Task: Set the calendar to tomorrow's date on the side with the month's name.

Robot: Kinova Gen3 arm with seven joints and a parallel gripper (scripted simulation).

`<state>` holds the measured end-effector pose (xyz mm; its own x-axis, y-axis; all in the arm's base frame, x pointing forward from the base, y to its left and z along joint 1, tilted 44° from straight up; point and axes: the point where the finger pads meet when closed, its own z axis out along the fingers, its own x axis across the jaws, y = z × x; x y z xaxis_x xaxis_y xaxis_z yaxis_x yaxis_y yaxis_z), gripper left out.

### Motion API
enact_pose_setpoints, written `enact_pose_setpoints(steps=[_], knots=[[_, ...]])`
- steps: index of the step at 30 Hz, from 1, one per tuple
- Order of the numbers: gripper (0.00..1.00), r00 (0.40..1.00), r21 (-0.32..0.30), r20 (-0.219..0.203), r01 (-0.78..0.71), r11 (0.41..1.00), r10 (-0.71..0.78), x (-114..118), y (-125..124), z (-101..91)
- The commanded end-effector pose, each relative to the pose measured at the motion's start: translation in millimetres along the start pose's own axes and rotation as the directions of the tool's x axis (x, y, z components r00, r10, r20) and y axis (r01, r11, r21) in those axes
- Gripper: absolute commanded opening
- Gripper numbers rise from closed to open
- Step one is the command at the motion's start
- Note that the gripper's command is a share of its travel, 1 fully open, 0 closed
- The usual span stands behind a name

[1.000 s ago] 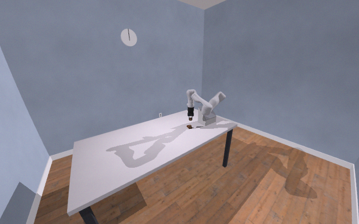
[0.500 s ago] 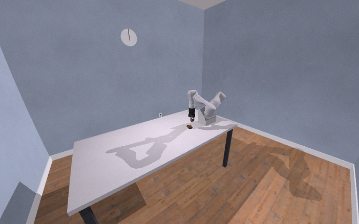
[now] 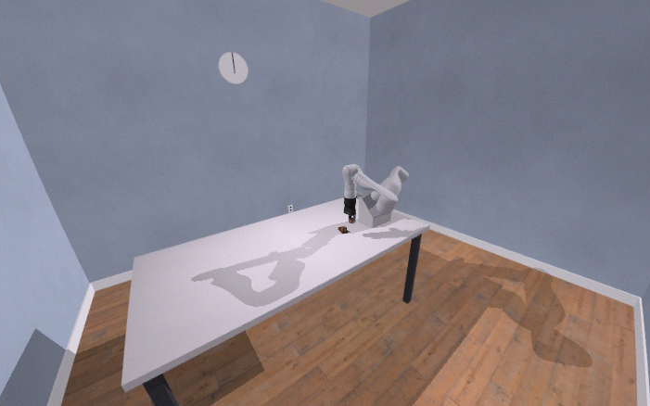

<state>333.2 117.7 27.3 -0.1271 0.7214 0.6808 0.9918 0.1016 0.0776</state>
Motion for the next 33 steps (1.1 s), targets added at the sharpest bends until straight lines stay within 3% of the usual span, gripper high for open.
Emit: enact_pose_setpoints(steps=[1, 14, 33], knots=[[0.57, 0.999, 0.001, -0.002, -0.036, 0.999, 0.036, 8, 2, 0.9], [0.57, 0.951, 0.002, -0.006, -0.31, 0.951, 0.31, 38, 8, 2.7], [0.57, 0.897, 0.004, -0.009, -0.443, 0.897, 0.443, 53, 11, 3.6]])
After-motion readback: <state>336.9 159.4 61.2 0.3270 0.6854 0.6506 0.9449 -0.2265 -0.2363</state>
